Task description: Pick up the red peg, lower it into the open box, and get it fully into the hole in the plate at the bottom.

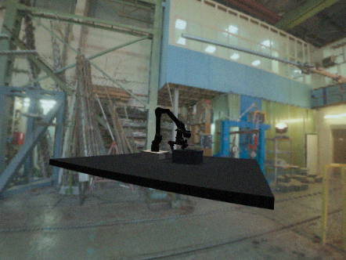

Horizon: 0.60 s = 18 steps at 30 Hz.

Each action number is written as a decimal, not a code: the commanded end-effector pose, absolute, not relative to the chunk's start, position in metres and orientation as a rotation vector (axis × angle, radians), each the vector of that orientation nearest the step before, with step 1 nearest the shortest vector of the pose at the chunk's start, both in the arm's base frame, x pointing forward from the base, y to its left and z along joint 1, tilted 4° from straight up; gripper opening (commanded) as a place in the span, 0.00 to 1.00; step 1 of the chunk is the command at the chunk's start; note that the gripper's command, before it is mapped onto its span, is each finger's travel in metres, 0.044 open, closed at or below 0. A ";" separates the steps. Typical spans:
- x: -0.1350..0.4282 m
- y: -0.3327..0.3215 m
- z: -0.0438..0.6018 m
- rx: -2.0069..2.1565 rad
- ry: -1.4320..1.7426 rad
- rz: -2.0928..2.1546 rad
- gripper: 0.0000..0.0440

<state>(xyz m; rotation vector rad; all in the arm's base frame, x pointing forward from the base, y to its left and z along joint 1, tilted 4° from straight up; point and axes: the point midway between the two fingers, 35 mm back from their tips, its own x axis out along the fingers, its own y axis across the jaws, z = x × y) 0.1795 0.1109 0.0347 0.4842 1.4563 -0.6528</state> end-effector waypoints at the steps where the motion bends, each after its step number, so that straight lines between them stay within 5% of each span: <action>1: 0.181 0.110 0.021 0.481 1.447 -0.663 1.00; 4: 0.180 0.109 0.012 0.474 1.447 -0.668 0.91; 18: 0.171 0.100 -0.014 0.411 1.492 -0.738 0.08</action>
